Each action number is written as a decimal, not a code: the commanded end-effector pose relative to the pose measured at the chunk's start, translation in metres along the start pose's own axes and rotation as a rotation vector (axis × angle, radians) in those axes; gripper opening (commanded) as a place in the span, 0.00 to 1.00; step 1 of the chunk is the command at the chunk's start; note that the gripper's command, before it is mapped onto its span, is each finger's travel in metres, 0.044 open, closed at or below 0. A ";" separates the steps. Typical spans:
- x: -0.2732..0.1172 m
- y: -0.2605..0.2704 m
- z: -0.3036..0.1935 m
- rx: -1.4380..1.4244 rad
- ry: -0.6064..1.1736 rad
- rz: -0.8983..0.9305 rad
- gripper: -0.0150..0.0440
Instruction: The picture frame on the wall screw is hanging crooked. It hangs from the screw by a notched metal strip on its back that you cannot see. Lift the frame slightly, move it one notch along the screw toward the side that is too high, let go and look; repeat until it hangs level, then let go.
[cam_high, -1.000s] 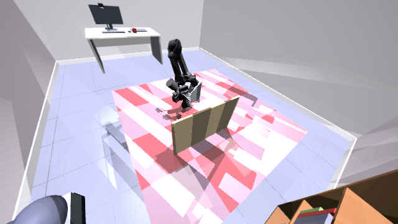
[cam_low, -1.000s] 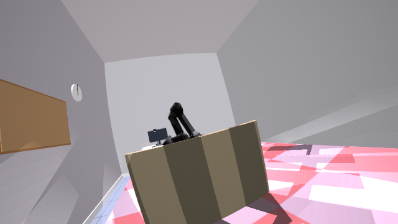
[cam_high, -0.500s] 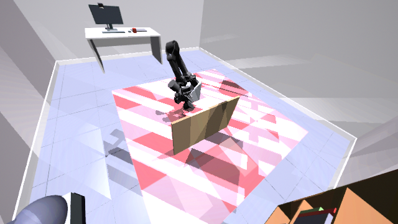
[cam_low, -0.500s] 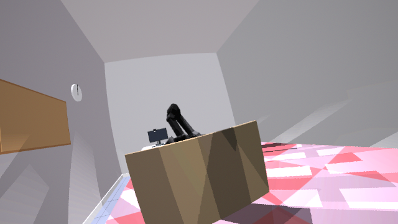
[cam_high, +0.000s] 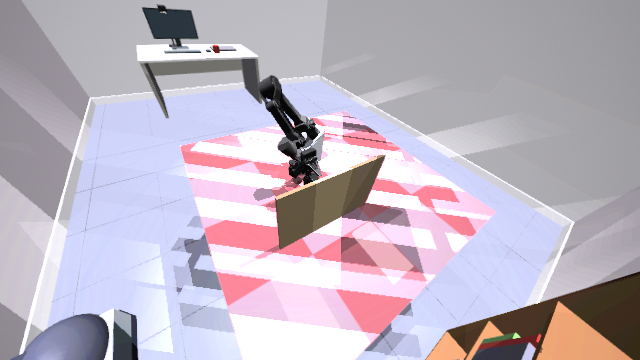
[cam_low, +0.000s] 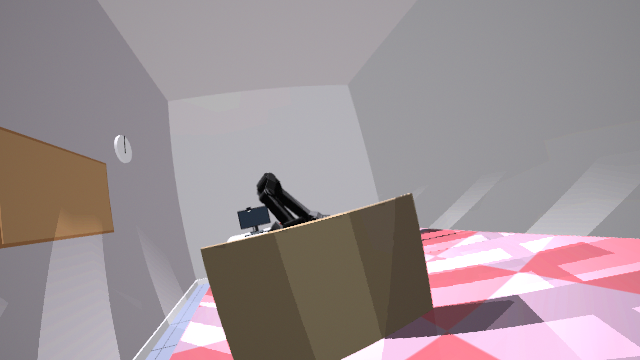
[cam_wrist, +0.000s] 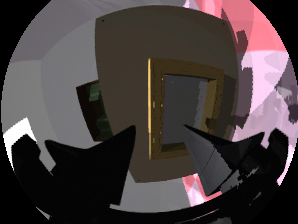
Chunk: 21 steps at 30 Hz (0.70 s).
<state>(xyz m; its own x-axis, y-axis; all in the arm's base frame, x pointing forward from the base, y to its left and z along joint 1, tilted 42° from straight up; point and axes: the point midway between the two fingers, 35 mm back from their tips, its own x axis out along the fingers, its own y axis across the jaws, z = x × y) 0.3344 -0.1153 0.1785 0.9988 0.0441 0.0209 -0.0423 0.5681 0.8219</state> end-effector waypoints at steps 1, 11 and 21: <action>0.006 0.001 0.001 -0.010 -0.010 0.001 0.69; 0.006 0.001 0.001 -0.010 -0.010 0.001 0.69; 0.019 0.001 0.002 -0.010 -0.010 0.001 0.69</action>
<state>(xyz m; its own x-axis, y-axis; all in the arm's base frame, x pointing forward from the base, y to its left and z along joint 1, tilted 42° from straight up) 0.3482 -0.1158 0.1795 0.9990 0.0379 0.0242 -0.0415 0.5696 0.8209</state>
